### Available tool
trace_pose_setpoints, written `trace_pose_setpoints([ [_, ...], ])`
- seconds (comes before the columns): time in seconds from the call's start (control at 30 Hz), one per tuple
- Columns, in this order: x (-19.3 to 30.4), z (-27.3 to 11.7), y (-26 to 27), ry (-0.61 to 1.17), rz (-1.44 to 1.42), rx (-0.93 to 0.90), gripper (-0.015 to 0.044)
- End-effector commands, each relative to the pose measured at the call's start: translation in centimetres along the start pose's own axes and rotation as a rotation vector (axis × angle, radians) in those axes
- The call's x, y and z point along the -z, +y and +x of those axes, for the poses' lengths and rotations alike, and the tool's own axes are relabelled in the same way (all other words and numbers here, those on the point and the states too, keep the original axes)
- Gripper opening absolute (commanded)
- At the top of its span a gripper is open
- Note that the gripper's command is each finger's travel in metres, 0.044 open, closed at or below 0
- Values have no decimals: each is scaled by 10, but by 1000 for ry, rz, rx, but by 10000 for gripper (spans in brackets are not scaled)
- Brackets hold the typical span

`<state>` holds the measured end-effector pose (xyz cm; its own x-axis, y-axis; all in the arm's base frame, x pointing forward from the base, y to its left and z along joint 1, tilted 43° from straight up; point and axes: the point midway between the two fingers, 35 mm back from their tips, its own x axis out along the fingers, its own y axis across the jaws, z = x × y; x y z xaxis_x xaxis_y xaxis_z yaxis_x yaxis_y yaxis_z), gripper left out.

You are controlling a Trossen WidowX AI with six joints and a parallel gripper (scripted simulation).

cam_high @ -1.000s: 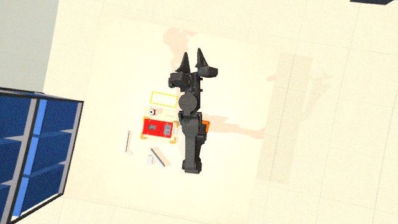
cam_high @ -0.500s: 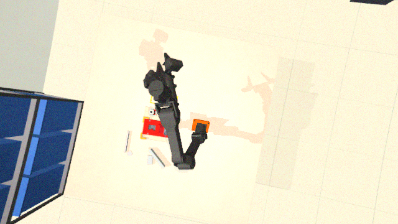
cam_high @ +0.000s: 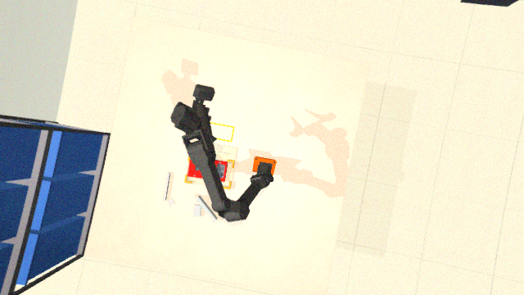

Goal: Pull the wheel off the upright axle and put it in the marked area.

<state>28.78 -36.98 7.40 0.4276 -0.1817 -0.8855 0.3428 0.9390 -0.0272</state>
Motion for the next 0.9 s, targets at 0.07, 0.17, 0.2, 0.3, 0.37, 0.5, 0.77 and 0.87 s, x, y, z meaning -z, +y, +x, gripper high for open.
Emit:
trace_pose_setpoints([
  [0.07,1,17,51,63,-23,-147,300],
  [0.17,1,24,82,103,-43,-235,300],
  [0.2,2,26,92,117,-49,-264,300],
  [0.3,4,31,123,163,-67,-349,300],
  [0.37,7,32,145,196,-77,-406,300],
  [0.5,13,34,186,268,-96,-516,300],
  [0.77,33,25,267,443,-122,-725,300],
  [0.87,43,19,296,518,-125,-796,300],
])
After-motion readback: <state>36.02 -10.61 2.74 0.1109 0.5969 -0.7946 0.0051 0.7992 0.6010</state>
